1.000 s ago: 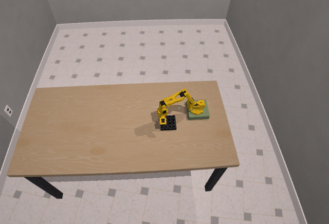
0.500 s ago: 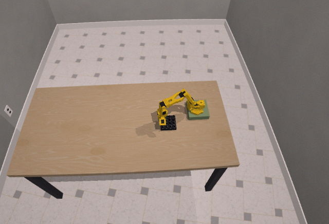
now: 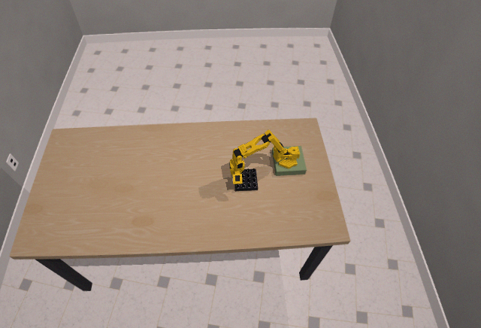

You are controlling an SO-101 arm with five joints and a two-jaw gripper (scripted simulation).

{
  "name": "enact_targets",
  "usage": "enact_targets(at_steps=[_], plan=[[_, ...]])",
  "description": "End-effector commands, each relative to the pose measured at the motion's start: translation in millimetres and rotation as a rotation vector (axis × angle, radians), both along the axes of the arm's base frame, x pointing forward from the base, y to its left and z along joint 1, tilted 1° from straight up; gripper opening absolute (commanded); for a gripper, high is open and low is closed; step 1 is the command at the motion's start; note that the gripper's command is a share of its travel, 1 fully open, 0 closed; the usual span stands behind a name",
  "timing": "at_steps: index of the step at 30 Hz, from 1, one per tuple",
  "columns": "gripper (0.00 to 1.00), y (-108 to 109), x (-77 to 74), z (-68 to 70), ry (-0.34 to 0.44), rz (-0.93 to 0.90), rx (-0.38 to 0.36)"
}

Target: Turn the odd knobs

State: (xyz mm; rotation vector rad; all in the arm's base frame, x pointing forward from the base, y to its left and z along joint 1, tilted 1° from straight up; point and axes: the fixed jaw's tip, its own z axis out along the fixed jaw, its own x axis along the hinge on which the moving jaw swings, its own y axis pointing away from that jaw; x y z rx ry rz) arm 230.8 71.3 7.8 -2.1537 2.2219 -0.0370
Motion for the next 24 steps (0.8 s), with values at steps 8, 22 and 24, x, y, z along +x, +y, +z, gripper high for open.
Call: enact_targets(at_steps=[8, 22, 24], plan=[[0.1, -2.4, -11.3, -20.2, 0.039, -0.001, -0.012], [0.1, -3.0, -12.9, -22.7, 0.039, -0.001, -0.012], [0.1, -3.0, -12.9, -22.7, 0.039, -0.001, -0.012]])
